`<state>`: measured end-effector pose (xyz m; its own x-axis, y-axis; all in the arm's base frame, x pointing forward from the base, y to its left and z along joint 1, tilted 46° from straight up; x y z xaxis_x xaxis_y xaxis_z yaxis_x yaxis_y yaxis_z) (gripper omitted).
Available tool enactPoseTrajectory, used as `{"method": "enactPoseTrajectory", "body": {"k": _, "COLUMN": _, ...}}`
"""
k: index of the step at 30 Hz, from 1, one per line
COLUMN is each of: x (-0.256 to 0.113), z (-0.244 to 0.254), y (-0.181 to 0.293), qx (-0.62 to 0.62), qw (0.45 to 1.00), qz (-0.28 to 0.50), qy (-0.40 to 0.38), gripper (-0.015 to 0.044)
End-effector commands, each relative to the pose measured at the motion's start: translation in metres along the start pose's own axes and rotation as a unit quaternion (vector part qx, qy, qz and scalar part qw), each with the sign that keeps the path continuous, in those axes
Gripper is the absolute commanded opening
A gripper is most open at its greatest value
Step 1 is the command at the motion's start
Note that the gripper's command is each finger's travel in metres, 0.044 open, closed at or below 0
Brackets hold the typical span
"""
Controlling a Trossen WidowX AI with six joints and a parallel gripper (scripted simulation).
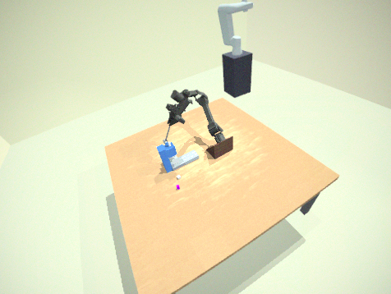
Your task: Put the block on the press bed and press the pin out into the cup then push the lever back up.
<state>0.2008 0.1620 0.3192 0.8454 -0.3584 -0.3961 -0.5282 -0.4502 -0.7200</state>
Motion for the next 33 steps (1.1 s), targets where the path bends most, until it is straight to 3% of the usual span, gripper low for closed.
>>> {"method": "enactPoseTrajectory", "body": {"k": 1, "x": -0.001, "z": -0.001, "y": 0.004, "qx": -0.002, "qw": 1.0, "qz": 0.001, "qy": 0.001, "gripper": 0.0}}
{"method": "enactPoseTrajectory", "body": {"k": 33, "x": -0.007, "z": -0.004, "y": 0.02, "qx": -0.002, "qw": 1.0, "qz": 0.001, "qy": 0.001, "gripper": 0.0}}
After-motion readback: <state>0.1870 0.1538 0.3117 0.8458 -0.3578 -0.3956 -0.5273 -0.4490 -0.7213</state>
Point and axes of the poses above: the point midway between the two fingers, 35 mm back from their tips, its own x axis out along the fingers, its own z axis across the jaws, y = z × x, the point moved 10 cm from there along -x, back along the fingers, and after that the axes turned 12 degrees about x, right-handed, at the moved point
